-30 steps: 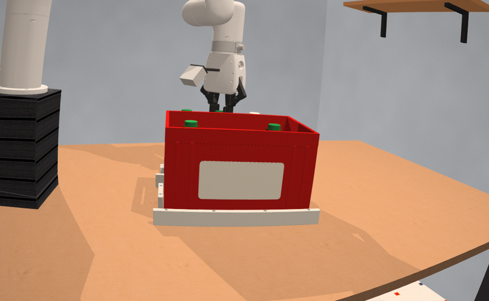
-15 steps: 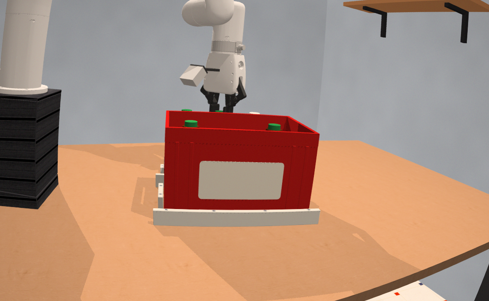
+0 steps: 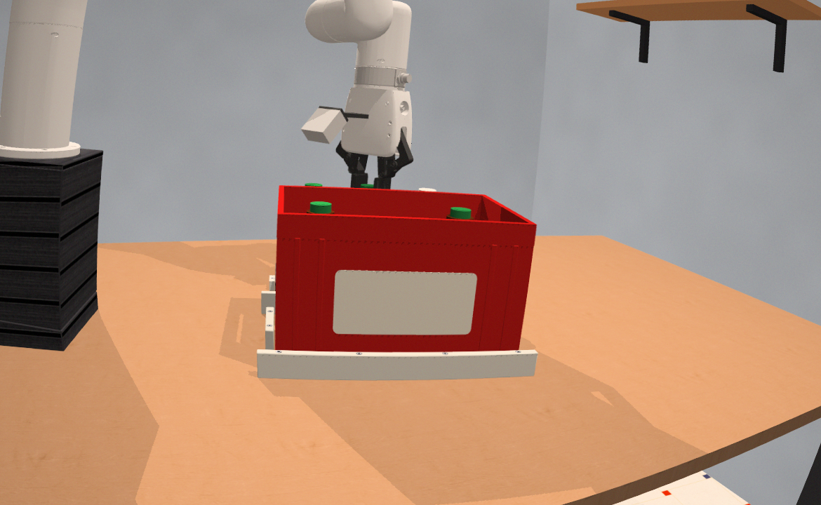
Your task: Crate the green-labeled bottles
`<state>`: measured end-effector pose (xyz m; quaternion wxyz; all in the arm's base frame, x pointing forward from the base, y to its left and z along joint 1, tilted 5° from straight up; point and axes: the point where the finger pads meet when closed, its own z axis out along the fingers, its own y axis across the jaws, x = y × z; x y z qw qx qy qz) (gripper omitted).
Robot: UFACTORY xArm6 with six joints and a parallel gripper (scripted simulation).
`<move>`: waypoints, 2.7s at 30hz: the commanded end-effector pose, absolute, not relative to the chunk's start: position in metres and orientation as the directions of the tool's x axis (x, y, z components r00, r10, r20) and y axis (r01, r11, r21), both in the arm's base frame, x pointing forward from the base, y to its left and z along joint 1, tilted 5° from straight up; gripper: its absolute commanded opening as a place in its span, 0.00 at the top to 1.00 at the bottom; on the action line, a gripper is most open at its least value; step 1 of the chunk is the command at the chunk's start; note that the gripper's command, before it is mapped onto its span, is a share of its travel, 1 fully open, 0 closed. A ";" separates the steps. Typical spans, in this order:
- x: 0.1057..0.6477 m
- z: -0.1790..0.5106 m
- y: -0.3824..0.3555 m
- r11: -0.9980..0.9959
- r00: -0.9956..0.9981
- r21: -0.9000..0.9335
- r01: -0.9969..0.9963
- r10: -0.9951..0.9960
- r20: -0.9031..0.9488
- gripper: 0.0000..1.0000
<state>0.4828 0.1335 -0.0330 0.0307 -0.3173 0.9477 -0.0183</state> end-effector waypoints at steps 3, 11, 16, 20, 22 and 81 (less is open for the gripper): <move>0.486 -0.026 0.135 0.798 -0.796 -0.057 -0.600 -0.603 -0.054 1.00; 0.486 -0.018 0.135 0.798 -0.796 -0.057 -0.600 -0.603 -0.054 1.00; 0.486 -0.012 0.135 0.798 -0.796 -0.057 -0.600 -0.603 -0.054 1.00; 0.486 -0.009 0.135 0.798 -0.796 -0.057 -0.600 -0.603 -0.054 1.00; 0.486 -0.007 0.136 0.798 -0.796 -0.057 -0.600 -0.603 -0.054 1.00; 0.485 0.014 0.136 0.798 -0.796 -0.057 -0.600 -0.603 -0.054 1.00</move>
